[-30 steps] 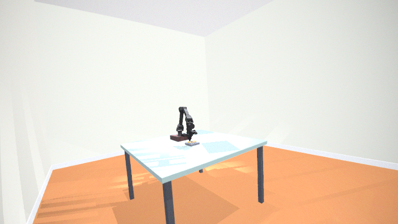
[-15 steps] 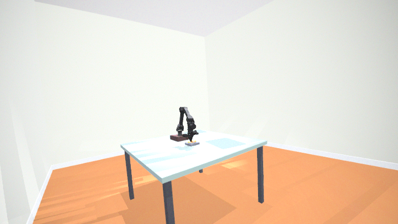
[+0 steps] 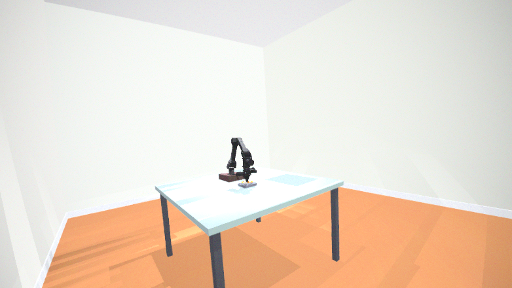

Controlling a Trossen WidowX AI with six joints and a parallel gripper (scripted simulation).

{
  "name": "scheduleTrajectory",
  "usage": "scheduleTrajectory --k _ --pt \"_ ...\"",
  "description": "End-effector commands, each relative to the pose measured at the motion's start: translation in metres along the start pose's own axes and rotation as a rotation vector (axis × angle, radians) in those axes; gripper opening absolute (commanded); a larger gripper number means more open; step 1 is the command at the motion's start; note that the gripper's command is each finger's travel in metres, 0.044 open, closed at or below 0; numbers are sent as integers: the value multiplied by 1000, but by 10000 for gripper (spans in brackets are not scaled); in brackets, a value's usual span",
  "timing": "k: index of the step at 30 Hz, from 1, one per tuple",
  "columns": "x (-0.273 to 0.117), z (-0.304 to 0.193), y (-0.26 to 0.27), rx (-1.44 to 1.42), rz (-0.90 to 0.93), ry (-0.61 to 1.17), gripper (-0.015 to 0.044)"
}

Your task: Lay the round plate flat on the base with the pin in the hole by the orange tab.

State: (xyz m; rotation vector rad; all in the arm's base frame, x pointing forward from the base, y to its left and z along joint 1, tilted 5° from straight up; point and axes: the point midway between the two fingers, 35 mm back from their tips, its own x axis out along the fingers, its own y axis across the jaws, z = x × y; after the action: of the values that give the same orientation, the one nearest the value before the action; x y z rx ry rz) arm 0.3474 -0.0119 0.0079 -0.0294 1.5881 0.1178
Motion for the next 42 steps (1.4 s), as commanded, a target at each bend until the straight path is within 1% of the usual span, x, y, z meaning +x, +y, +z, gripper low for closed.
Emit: scheduleTrajectory --k 1,19,28,30,31,42 --pt "0 2 6 -1 9 1 0" --pt "0 7 18 -1 9 1 0" --pt "-47 2 16 -1 9 1 0" --pt "-48 2 16 -1 9 1 0" --pt "-42 3 16 3 5 1 0" --pt "-42 3 16 3 5 1 0"
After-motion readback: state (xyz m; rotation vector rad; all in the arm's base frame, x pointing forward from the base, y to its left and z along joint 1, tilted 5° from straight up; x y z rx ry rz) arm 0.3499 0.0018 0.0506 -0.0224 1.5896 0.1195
